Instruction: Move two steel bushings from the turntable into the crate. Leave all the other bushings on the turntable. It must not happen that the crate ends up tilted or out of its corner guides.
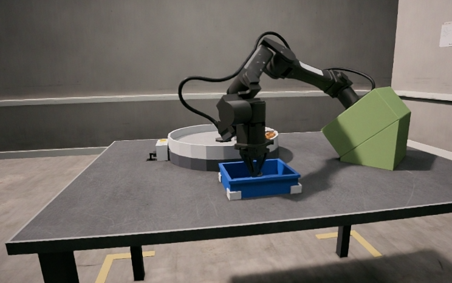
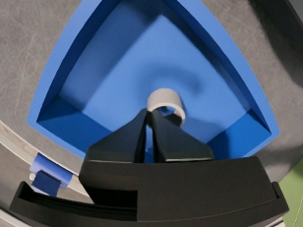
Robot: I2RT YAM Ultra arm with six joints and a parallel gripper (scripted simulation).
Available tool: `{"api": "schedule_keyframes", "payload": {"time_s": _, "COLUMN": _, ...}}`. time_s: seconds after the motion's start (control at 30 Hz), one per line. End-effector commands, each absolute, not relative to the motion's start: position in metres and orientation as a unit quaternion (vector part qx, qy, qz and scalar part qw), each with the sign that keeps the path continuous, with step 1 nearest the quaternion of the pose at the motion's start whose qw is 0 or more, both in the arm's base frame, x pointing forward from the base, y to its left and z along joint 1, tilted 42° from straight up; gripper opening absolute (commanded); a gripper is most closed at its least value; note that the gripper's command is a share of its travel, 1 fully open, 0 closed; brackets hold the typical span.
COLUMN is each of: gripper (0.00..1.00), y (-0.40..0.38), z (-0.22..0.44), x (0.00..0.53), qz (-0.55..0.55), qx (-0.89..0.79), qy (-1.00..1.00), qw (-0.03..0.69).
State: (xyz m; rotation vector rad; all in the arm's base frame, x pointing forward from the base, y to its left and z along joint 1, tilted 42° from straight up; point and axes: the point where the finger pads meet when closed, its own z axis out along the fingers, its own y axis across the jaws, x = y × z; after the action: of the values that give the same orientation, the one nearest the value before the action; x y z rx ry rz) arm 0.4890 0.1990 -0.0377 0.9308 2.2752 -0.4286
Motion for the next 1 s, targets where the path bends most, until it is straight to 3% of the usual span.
{"api": "schedule_keyframes", "payload": {"time_s": 0.0, "gripper": 0.00, "y": 0.2134, "z": -0.0291, "x": 0.4876, "qz": -0.149, "qx": 0.345, "qy": 0.868, "qw": 0.325}}
{"api": "schedule_keyframes", "payload": {"time_s": 0.97, "gripper": 0.00, "y": 0.2156, "z": -0.0331, "x": 0.4938, "qz": -0.145, "qx": 0.346, "qy": 0.867, "qw": 0.327}}
